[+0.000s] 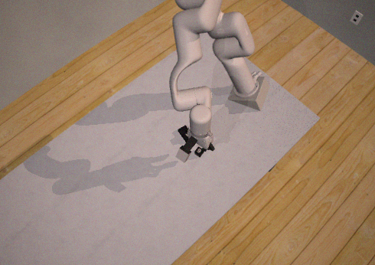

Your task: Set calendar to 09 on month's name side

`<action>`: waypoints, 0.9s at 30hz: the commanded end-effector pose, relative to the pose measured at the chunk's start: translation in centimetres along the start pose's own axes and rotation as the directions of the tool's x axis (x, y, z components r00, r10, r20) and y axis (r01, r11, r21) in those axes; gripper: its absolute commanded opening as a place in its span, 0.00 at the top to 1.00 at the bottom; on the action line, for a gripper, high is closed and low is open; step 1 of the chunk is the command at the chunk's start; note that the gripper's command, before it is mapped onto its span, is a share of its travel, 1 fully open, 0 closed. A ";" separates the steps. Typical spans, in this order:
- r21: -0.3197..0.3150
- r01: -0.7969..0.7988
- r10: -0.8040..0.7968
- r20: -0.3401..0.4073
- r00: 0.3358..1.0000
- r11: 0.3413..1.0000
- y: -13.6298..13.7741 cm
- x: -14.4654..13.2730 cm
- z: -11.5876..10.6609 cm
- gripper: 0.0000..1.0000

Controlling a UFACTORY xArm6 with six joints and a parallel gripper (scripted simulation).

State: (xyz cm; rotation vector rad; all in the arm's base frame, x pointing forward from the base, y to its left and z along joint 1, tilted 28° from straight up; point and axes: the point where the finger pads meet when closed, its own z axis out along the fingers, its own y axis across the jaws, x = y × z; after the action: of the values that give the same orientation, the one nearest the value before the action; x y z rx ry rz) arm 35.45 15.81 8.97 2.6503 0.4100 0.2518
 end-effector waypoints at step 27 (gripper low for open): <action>0.001 -0.001 0.001 -0.004 1.000 1.000 0.0 0.1 3.4 0.53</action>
State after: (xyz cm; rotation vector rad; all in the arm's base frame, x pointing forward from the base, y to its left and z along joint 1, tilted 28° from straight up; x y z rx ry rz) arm 36.21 14.49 6.09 2.6507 0.4098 0.2525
